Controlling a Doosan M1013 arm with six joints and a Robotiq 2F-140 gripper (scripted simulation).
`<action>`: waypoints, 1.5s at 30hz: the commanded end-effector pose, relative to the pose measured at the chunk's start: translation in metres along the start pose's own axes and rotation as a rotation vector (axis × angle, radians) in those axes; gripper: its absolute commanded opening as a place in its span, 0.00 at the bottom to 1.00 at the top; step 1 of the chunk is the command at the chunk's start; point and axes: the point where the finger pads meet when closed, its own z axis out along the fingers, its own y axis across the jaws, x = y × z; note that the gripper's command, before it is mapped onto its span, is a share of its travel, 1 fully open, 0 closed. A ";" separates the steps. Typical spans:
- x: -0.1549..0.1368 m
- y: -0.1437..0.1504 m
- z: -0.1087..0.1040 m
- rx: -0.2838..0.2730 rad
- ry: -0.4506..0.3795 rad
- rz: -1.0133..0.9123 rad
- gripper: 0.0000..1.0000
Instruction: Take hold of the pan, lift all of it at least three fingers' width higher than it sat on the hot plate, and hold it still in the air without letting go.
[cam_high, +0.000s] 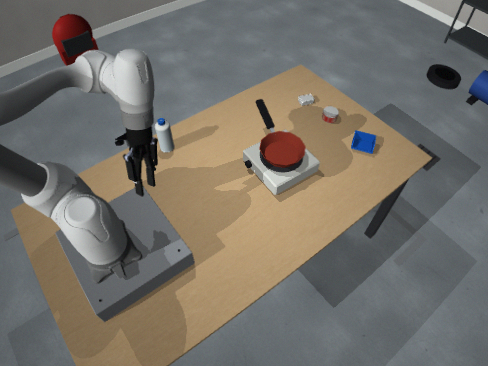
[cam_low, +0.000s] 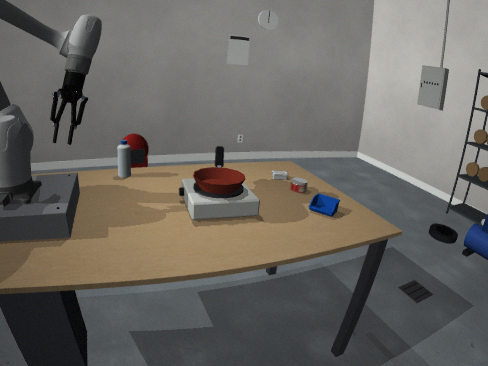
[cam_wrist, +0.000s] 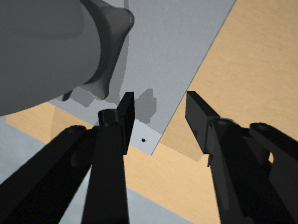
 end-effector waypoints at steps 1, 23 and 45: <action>-0.021 0.000 0.006 0.038 -0.059 -0.014 0.41; -0.219 0.090 -0.036 0.375 -0.802 -0.362 0.41; -0.243 0.308 -0.103 0.465 -1.425 -0.832 0.41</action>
